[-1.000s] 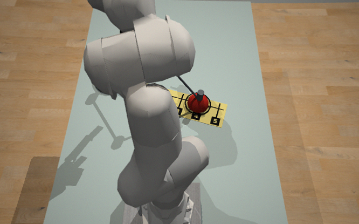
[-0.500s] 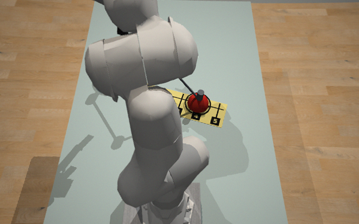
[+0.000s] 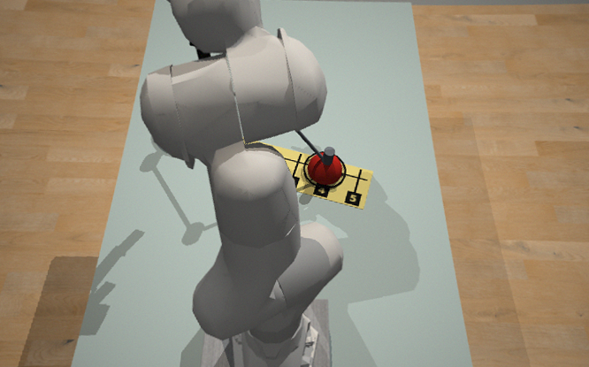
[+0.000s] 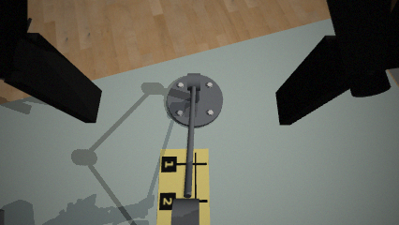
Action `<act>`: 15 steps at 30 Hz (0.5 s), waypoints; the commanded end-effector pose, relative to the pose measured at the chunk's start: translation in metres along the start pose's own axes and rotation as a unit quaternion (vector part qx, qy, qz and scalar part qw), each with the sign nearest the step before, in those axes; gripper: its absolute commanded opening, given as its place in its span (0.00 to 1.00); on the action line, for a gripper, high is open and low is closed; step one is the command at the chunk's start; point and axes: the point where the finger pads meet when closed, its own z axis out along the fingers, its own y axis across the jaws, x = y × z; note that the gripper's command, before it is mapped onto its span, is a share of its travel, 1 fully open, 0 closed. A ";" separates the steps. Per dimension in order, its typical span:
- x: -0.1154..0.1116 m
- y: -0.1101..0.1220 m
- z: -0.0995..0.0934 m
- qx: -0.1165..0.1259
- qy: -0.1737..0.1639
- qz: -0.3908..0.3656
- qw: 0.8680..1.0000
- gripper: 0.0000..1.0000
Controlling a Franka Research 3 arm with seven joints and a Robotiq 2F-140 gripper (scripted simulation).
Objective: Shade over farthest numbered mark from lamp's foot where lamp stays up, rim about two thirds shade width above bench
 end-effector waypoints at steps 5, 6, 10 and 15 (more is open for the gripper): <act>0.000 -0.001 0.002 0.001 0.000 0.000 1.000 1.00; -0.001 -0.001 0.002 0.002 -0.001 0.000 1.000 1.00; 0.004 -0.002 0.002 0.002 -0.001 0.000 1.000 1.00; 0.026 -0.001 0.003 0.001 -0.001 0.000 1.000 1.00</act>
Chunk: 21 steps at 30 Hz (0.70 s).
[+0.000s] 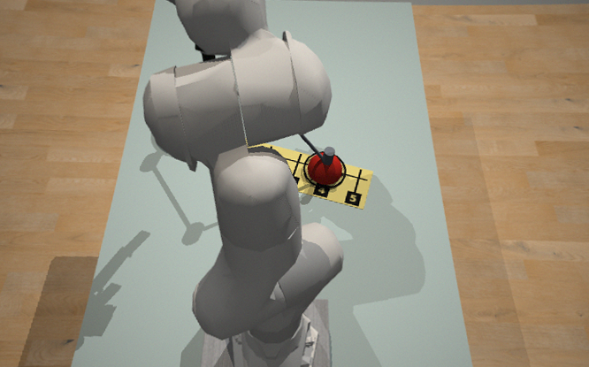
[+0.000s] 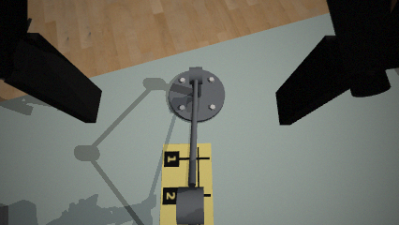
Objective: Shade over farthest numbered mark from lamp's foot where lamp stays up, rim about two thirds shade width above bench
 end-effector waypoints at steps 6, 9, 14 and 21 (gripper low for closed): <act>0.041 -0.004 -0.002 0.004 -0.001 -0.004 1.000 1.00; 0.054 -0.003 -0.002 0.004 0.000 -0.004 1.000 1.00; 0.067 -0.002 -0.001 0.003 0.000 -0.001 1.000 1.00; 0.096 0.000 0.000 0.001 0.000 0.007 1.000 1.00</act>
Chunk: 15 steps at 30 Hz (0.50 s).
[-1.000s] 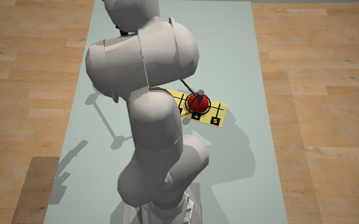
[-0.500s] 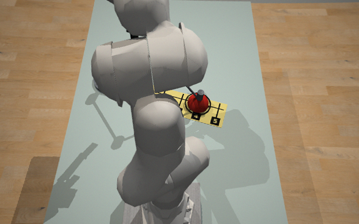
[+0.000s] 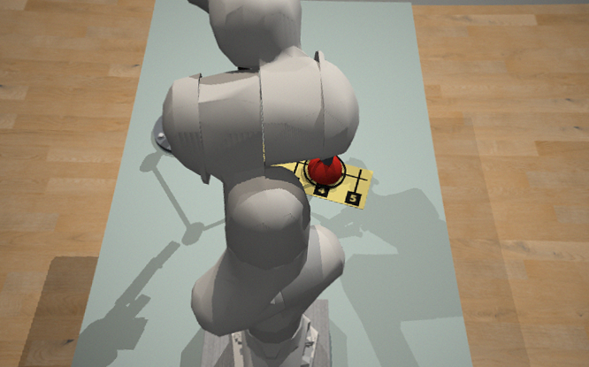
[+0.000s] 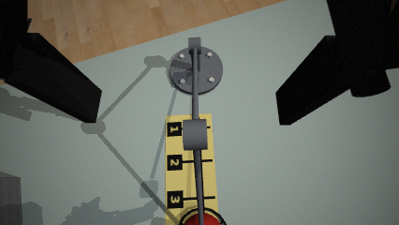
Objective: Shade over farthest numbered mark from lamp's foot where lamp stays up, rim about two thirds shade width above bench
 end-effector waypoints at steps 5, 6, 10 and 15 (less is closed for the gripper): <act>0.033 -0.002 0.000 0.003 0.000 -0.005 1.000 1.00; 0.033 -0.002 0.000 0.003 0.000 -0.005 1.000 1.00; 0.045 -0.001 0.000 0.002 0.000 -0.002 1.000 1.00; 0.066 0.001 0.001 0.001 0.000 0.002 1.000 1.00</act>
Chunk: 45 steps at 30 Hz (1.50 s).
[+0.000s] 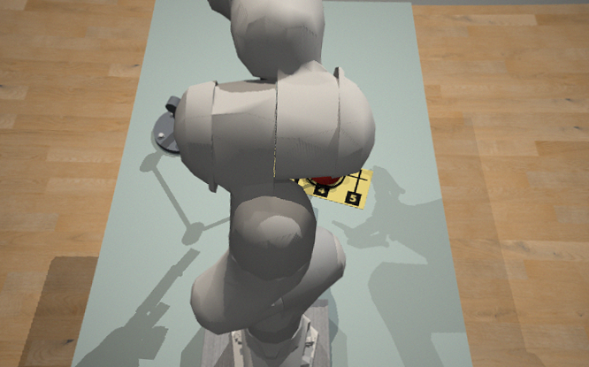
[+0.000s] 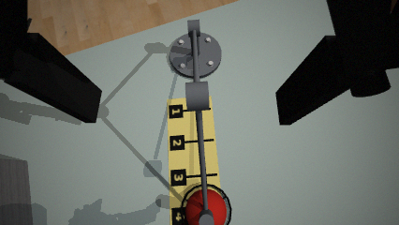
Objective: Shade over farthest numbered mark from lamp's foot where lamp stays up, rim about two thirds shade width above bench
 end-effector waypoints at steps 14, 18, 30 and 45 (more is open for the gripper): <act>0.062 0.000 0.001 0.001 0.000 0.001 1.000 1.00; 0.079 0.001 0.001 0.000 -0.001 0.004 1.000 1.00; 0.108 -0.002 0.001 -0.002 -0.001 0.014 1.000 1.00; 0.118 -0.015 0.000 -0.002 -0.018 0.021 1.000 1.00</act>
